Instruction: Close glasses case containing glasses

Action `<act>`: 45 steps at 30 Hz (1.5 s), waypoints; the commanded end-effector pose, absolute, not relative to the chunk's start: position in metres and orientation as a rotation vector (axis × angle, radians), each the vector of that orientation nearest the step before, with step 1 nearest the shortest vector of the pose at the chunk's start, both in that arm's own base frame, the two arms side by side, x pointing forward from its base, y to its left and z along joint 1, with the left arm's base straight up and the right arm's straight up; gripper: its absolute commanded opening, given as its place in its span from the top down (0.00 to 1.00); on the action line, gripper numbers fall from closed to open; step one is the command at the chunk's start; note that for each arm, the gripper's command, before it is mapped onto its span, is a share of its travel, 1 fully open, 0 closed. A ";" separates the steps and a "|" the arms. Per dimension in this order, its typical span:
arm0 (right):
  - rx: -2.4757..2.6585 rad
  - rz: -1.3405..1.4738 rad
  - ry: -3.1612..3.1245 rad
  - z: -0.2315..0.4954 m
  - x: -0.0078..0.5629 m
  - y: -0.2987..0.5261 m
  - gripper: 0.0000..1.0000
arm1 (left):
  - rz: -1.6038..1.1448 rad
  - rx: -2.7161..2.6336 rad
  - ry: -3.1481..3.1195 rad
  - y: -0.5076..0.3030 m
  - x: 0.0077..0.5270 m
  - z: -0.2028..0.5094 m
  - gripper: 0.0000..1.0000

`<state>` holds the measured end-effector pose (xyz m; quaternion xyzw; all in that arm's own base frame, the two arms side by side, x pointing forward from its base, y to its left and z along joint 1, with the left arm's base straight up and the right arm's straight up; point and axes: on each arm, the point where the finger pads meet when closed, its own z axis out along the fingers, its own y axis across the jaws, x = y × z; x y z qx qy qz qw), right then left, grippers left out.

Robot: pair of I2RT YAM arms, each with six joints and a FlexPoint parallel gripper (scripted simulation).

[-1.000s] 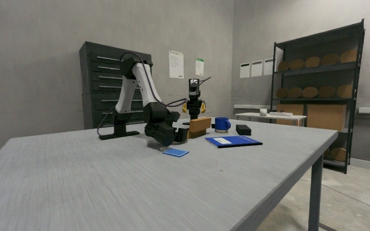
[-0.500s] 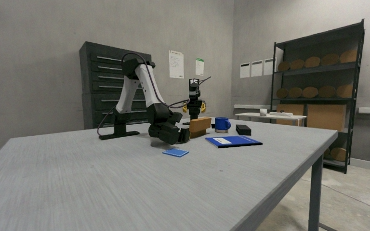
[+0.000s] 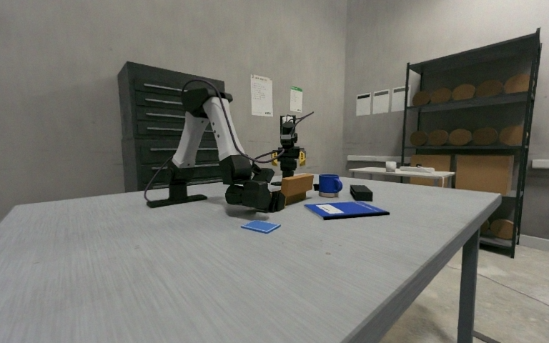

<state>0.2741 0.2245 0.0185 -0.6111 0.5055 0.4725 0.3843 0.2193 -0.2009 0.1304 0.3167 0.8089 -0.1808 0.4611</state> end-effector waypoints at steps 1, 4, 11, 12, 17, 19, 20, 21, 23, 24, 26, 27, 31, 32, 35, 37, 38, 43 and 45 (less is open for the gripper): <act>-1.556 1.160 1.277 0.026 0.278 0.231 0.16 | -0.459 0.772 1.947 -0.207 0.227 0.147 0.00; -1.555 1.160 1.277 0.025 0.277 0.235 0.16 | -0.459 0.772 1.947 -0.208 0.230 0.149 0.00; -1.555 1.166 1.281 0.023 0.275 0.242 0.30 | -0.458 0.772 1.948 -0.211 0.234 0.153 0.00; -1.551 1.163 1.284 0.023 0.276 0.240 0.32 | -0.458 0.772 1.948 -0.211 0.236 0.154 0.00; -1.551 1.163 1.284 0.023 0.275 0.240 0.36 | -0.458 0.772 1.948 -0.212 0.238 0.155 0.00; -1.549 1.163 1.270 0.026 0.278 0.241 0.39 | -0.458 0.772 1.948 -0.213 0.239 0.156 0.00; -1.549 1.163 1.270 0.026 0.278 0.240 0.40 | -0.458 0.772 1.948 -0.213 0.239 0.157 0.00; -1.549 1.163 1.270 0.026 0.278 0.240 0.42 | -0.458 0.772 1.948 -0.214 0.240 0.157 0.00; -1.549 1.163 1.270 0.026 0.278 0.240 0.44 | -0.458 0.772 1.948 -0.214 0.241 0.158 0.00; -1.549 1.163 1.270 0.026 0.278 0.240 0.46 | -0.458 0.772 1.948 -0.214 0.241 0.158 0.00; -1.549 1.163 1.270 0.026 0.278 0.240 0.48 | -0.458 0.772 1.948 -0.215 0.242 0.159 0.00; -1.549 1.163 1.270 0.026 0.278 0.239 0.50 | -0.458 0.772 1.948 -0.215 0.242 0.159 0.00; -1.548 1.162 1.271 0.026 0.278 0.239 0.51 | -0.452 0.776 1.966 -0.214 0.242 0.155 0.00; -1.548 1.162 1.271 0.026 0.278 0.239 0.51 | -0.452 0.776 1.966 -0.214 0.242 0.155 0.00; -1.548 1.162 1.271 0.026 0.278 0.239 0.51 | -0.438 0.789 2.009 -0.211 0.239 0.147 0.00; -1.548 1.162 1.271 0.026 0.278 0.239 0.51 | -0.418 0.799 2.059 -0.208 0.238 0.143 0.00; -1.548 1.162 1.271 0.026 0.278 0.239 0.51 | -0.406 0.805 2.099 -0.207 0.238 0.140 0.00; -1.548 1.162 1.271 0.026 0.278 0.239 0.51 | -0.335 0.833 2.270 -0.207 0.248 0.148 0.00; -1.548 1.162 1.271 0.026 0.278 0.239 0.51 | -0.312 0.842 2.325 -0.211 0.255 0.157 0.00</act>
